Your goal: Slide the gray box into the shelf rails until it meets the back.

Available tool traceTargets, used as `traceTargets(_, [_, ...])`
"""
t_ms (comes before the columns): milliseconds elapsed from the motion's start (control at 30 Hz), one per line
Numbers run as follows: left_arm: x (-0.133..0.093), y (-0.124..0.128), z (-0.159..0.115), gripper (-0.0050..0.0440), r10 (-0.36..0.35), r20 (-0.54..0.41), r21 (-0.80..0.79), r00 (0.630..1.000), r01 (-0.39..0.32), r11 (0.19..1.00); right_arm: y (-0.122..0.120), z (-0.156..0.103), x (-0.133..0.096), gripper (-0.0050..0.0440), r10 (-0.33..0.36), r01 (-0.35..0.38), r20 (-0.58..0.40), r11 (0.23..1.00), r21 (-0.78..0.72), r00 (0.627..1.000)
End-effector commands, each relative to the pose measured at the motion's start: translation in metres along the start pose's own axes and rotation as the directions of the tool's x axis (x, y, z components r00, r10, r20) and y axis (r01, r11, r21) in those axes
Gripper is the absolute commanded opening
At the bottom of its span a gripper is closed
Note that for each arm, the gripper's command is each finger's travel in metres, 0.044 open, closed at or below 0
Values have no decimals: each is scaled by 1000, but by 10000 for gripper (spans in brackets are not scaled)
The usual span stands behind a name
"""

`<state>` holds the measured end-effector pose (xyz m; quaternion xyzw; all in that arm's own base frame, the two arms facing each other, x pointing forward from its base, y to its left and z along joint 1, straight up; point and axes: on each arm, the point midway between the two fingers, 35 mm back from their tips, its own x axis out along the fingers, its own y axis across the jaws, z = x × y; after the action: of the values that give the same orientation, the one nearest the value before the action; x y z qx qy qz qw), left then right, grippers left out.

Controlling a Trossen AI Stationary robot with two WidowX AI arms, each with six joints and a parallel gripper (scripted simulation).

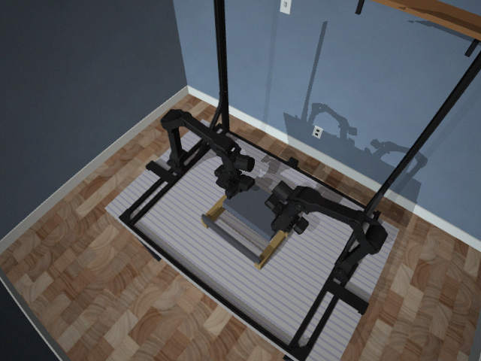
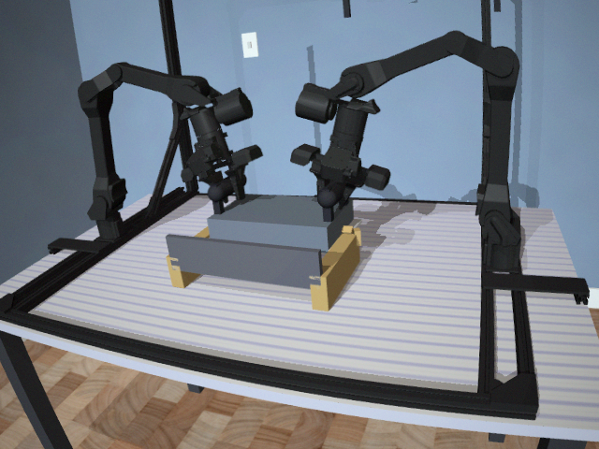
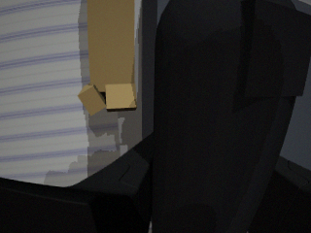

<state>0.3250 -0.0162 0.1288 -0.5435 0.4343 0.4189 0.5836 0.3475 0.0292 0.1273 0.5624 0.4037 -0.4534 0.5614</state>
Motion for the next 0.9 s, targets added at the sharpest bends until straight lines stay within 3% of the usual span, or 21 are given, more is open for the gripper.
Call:
traceTargets(0, [-7, -2, 3, 0, -26, 2, 4, 1000, 26, 1000, 3, 3, -8, 0, 31, -31, -7, 1000, 0, 999])
traceTargets(867, [-6, -2, 30, 0, -26, 2, 4, 1000, 26, 1000, 3, 30, -7, 0, 31, -31, -7, 1000, 0, 999])
